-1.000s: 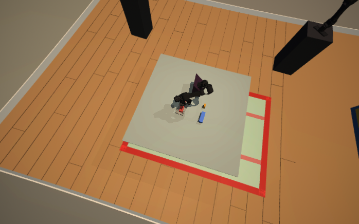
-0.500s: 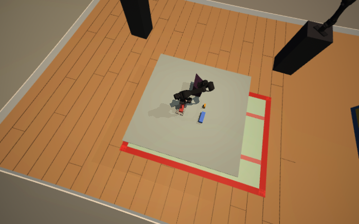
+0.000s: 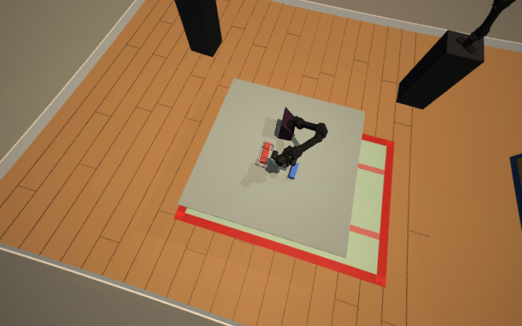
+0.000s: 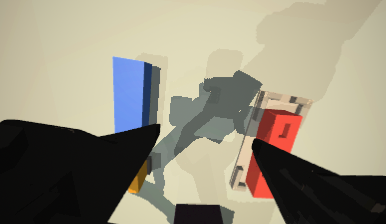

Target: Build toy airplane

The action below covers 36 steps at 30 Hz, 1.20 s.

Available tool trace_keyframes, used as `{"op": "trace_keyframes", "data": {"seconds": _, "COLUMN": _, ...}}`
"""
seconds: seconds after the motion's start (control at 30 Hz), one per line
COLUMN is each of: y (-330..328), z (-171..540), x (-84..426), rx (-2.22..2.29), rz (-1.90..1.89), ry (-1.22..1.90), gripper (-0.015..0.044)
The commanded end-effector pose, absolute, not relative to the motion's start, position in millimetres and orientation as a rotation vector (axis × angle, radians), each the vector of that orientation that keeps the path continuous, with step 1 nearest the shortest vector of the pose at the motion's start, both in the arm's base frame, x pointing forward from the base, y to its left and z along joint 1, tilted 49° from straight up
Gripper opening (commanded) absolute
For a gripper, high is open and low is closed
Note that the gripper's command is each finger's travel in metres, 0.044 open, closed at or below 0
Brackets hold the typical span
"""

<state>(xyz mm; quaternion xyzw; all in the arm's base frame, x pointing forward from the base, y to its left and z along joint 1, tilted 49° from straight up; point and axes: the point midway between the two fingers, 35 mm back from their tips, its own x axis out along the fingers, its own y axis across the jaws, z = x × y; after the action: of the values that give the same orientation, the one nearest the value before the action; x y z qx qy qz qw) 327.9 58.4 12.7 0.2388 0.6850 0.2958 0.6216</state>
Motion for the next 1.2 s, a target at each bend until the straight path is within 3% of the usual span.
{"op": "trace_keyframes", "data": {"seconds": 0.0, "y": 106, "z": 56, "x": 329, "rx": 0.564, "rz": 0.702, "ry": 1.566, "gripper": 0.0440}}
{"op": "trace_keyframes", "data": {"seconds": 0.33, "y": 142, "z": 89, "x": 322, "rx": 0.618, "rz": 0.716, "ry": 1.579, "gripper": 0.0440}}
{"op": "trace_keyframes", "data": {"seconds": 1.17, "y": 187, "z": 49, "x": 315, "rx": 0.619, "rz": 0.718, "ry": 1.579, "gripper": 0.0440}}
